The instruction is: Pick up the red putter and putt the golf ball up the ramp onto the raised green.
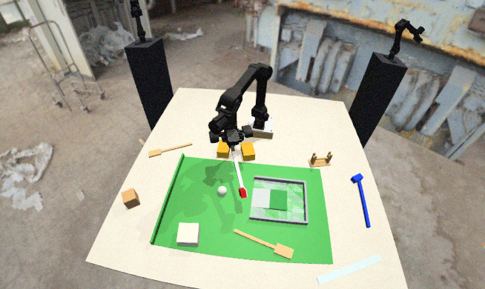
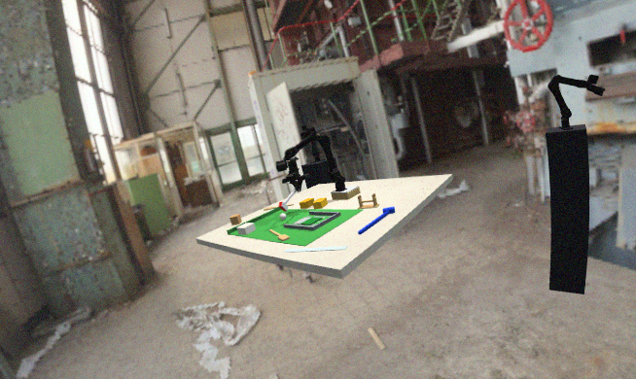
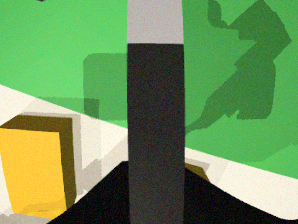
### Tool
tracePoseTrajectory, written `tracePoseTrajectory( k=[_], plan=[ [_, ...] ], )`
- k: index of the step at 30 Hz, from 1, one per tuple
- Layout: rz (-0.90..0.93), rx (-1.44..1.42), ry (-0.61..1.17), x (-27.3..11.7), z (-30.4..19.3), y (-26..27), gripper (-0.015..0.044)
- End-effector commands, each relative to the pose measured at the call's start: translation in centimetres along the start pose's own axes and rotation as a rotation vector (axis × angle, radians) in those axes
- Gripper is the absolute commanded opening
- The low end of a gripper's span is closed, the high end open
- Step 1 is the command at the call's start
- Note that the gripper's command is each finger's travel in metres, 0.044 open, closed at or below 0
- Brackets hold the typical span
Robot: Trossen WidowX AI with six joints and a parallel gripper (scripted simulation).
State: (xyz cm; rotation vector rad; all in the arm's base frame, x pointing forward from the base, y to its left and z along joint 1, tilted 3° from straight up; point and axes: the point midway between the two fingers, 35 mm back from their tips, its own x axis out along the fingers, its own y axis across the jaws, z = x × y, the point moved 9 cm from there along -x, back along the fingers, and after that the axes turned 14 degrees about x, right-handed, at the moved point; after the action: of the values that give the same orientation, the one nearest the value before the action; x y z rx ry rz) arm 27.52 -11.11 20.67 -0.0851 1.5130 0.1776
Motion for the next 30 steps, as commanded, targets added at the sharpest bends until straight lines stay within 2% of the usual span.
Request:
tracePoseTrajectory(
  k=[1, 12, 17, 30],
  plan=[
    [-0.014, 0.098, 0.004, -0.4, -1.0, -1.8, 0.0000],
    [-0.041, 0.354, 0.034, -1.1, -4.8, -6.3, 0.0000],
    [-0.042, 0.370, 0.035, -1.1, -5.1, -6.5, 0.0000],
    [-0.042, 0.370, 0.035, 2.8, -5.3, -6.7, 0.0000]
  ],
)
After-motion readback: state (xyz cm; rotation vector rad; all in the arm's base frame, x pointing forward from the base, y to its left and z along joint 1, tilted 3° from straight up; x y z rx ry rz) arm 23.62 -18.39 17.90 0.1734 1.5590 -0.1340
